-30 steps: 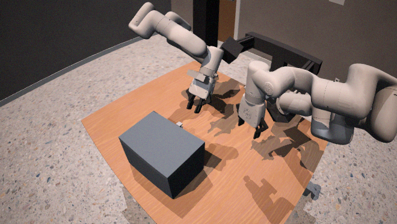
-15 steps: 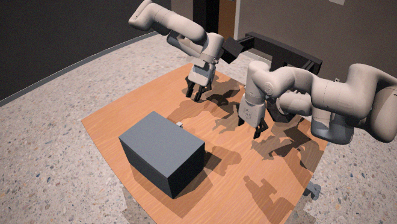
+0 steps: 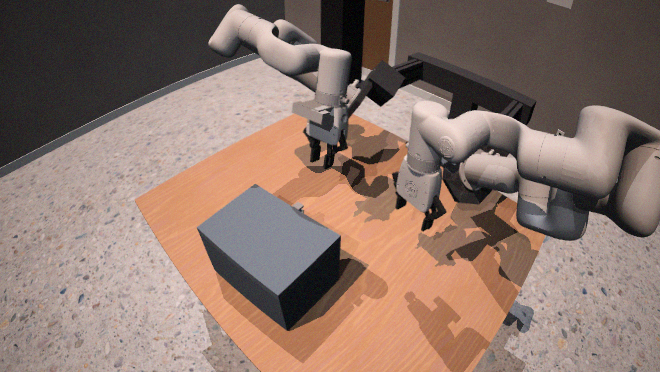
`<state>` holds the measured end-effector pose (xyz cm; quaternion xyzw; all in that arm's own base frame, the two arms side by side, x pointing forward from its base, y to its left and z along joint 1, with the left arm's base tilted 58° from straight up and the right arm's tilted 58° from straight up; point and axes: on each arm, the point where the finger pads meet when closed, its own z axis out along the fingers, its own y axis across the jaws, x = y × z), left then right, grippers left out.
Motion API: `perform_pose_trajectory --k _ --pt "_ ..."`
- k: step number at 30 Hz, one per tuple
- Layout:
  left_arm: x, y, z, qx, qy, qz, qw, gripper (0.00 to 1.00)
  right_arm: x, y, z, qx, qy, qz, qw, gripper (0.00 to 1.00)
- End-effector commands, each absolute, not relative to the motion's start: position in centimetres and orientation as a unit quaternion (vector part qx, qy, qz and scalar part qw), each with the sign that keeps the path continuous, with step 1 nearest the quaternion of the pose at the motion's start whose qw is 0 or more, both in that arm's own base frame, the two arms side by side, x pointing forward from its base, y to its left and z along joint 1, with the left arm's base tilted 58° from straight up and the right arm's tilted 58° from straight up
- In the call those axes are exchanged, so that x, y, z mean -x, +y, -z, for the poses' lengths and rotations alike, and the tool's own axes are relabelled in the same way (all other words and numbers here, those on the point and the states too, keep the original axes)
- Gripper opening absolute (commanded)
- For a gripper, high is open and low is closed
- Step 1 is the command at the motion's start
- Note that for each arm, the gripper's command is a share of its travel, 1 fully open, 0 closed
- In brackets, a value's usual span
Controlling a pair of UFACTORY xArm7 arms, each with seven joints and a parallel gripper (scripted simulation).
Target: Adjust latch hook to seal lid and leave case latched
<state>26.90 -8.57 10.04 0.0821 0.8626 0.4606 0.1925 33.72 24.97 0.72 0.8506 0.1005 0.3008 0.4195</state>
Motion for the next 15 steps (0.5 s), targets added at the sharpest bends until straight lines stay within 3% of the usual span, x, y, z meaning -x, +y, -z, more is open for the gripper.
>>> perform_pose_trajectory --k 1,6,7,15 --pt "-26.9 -8.7 -10.1 -0.083 0.863 -0.459 0.194 1.00 -33.8 25.0 -0.8 -0.871 0.061 -0.220 0.435 0.41" --pt "-26.9 -8.7 -10.1 -0.083 0.863 -0.459 0.194 1.00 -33.8 25.0 -0.7 -0.874 0.056 -0.209 0.435 0.41" --pt "-26.9 -8.7 -10.1 -0.083 0.863 -0.459 0.194 1.00 -33.8 25.0 -0.8 -0.874 0.056 -0.209 0.435 1.00" --pt "-26.9 -8.7 -10.1 -0.083 0.863 -0.459 0.194 1.00 -38.1 25.9 -1.9 -0.874 0.056 -0.209 0.435 1.00"
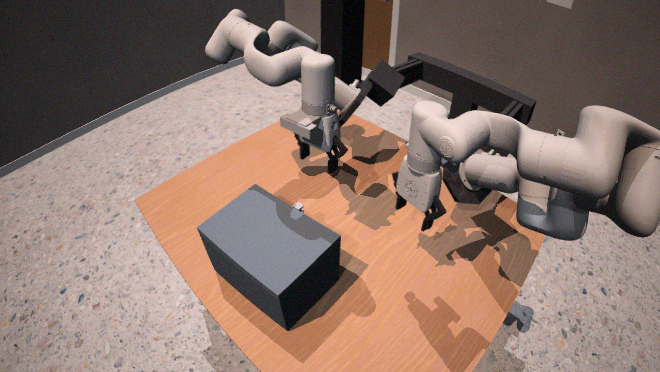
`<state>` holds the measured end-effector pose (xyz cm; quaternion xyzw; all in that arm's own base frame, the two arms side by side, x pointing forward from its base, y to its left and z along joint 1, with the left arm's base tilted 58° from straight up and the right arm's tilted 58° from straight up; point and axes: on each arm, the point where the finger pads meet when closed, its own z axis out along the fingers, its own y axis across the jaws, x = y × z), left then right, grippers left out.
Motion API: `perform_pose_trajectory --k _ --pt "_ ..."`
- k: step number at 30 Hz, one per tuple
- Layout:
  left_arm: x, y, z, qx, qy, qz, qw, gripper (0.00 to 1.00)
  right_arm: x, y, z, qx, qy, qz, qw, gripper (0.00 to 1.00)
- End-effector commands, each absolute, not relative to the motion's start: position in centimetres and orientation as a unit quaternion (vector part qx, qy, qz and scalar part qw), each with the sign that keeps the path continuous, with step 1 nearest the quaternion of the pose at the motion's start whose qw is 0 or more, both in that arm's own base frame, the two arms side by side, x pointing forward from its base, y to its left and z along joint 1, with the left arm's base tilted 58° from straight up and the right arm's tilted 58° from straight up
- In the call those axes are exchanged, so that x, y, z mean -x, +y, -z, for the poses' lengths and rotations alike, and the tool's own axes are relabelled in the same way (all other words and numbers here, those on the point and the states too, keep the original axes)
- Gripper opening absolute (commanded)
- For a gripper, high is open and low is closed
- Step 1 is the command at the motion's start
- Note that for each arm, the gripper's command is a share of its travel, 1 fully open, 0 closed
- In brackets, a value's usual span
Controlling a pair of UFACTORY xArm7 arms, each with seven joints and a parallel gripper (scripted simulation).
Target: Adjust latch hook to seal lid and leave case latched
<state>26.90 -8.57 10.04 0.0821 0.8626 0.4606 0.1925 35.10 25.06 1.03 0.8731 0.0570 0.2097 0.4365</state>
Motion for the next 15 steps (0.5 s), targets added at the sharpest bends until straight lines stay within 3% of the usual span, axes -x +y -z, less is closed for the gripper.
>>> perform_pose_trajectory --k 1,6,15 --pt "-26.9 -8.7 -10.1 -0.083 0.863 -0.459 0.194 1.00 -39.2 26.2 -2.2 -0.874 0.056 -0.209 0.435 1.00" --pt "-26.9 -8.7 -10.1 -0.083 0.863 -0.459 0.194 1.00 -42.7 26.9 -3.1 -0.874 0.056 -0.209 0.435 1.00" --pt "-26.9 -8.7 -10.1 -0.083 0.863 -0.459 0.194 1.00 -42.9 27.0 -3.1 -0.874 0.058 -0.208 0.435 1.00"
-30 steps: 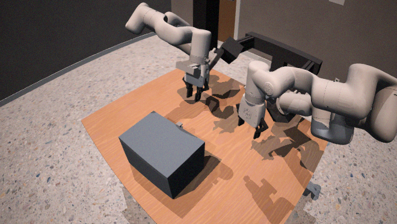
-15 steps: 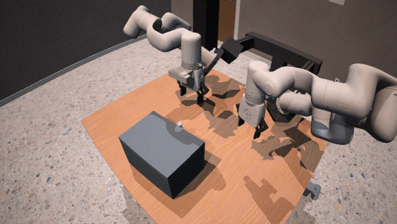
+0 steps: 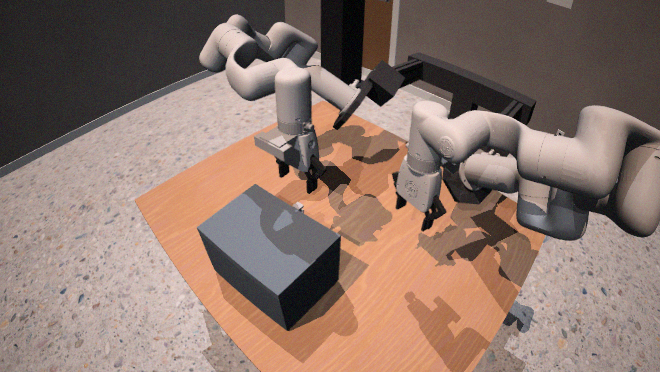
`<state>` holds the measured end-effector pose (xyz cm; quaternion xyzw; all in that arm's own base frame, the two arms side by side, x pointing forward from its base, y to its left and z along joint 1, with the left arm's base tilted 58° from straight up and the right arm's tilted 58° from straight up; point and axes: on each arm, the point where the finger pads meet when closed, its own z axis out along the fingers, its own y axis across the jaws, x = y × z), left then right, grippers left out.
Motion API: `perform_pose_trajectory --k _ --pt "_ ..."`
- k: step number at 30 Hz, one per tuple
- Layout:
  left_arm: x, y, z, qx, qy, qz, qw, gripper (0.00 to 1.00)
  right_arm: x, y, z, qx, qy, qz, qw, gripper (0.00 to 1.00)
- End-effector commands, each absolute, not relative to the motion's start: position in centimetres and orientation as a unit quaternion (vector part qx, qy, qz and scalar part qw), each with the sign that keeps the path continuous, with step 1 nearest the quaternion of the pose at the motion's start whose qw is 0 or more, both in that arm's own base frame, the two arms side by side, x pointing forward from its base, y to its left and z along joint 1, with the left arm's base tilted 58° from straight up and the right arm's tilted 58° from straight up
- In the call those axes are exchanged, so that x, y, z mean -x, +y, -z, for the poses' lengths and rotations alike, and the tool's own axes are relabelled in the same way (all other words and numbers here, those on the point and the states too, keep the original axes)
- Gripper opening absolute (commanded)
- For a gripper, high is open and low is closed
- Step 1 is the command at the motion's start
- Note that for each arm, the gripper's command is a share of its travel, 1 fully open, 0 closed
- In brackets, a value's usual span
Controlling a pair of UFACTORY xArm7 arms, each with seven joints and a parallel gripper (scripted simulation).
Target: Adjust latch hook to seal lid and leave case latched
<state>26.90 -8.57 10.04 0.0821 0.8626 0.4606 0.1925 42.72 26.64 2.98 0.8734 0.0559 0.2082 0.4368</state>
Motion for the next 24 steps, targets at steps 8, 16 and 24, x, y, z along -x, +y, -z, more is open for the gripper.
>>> perform_pose_trajectory --k 8,16,24 --pt "-26.9 -8.7 -10.1 -0.083 0.863 -0.459 0.194 1.00 -43.0 27.0 -3.1 -0.874 0.059 -0.212 0.434 1.00" --pt "-26.9 -8.7 -10.1 -0.083 0.863 -0.459 0.194 1.00 -44.2 27.5 -3.5 -0.868 0.065 -0.240 0.429 1.00" --pt "-26.9 -8.7 -10.1 -0.083 0.863 -0.459 0.194 1.00 -48.0 29.1 -4.6 -0.845 0.087 -0.331 0.411 1.00"
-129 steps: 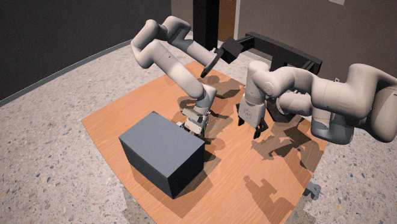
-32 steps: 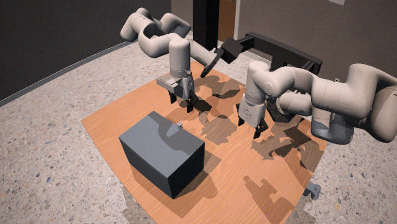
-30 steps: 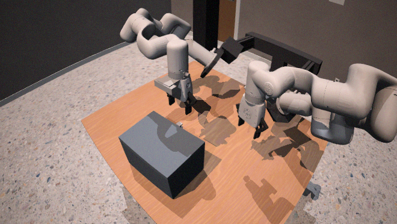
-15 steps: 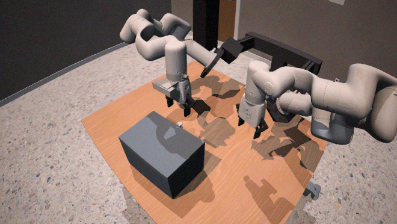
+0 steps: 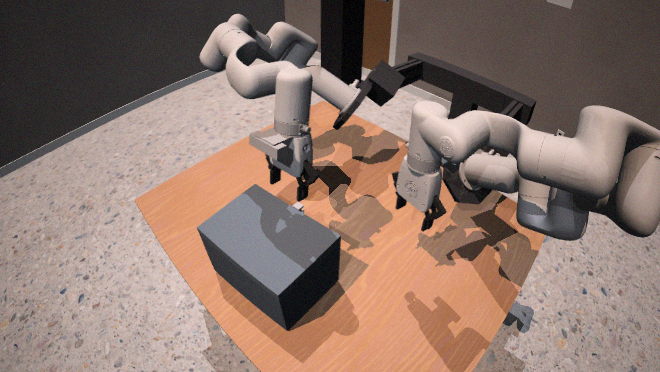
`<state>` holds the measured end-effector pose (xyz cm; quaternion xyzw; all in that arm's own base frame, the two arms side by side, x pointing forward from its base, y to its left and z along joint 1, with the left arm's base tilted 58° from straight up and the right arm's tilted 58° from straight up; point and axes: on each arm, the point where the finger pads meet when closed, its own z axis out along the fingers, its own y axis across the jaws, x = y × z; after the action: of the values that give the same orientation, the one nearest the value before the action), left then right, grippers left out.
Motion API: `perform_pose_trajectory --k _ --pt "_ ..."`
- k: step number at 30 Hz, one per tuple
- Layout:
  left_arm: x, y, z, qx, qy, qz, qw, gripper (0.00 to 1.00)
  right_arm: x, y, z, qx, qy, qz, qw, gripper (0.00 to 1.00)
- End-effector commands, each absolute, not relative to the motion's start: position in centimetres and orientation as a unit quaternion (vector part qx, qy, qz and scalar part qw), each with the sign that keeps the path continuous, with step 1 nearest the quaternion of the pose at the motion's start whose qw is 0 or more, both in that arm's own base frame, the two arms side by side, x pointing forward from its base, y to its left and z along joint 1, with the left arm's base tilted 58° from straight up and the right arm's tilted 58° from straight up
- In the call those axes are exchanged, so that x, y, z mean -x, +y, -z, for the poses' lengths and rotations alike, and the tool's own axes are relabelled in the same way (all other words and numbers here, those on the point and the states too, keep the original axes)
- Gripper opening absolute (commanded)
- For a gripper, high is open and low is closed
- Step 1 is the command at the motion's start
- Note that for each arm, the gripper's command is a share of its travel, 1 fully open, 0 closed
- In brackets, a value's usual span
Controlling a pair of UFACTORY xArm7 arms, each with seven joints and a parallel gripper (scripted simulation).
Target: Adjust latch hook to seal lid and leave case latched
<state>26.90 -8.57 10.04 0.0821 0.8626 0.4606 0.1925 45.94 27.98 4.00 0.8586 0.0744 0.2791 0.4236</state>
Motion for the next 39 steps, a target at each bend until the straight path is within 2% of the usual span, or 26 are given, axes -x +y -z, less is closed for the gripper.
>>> perform_pose_trajectory --k 1,9,23,39 --pt "-26.9 -8.7 -10.1 -0.083 0.863 -0.459 0.194 1.00 -48.6 29.4 -4.8 -0.841 0.091 -0.345 0.407 1.00" --pt "-26.9 -8.7 -10.1 -0.083 0.863 -0.459 0.194 1.00 -52.9 31.2 -6.1 -0.803 0.114 -0.443 0.381 1.00" --pt "-26.9 -8.7 -10.1 -0.083 0.863 -0.459 0.194 1.00 -63.8 35.8 -9.5 -0.667 0.164 -0.663 0.297 1.00" --pt "-26.9 -8.7 -10.1 -0.083 0.863 -0.459 0.194 1.00 -70.4 38.6 -11.7 -0.559 0.188 -0.773 0.235 1.00"
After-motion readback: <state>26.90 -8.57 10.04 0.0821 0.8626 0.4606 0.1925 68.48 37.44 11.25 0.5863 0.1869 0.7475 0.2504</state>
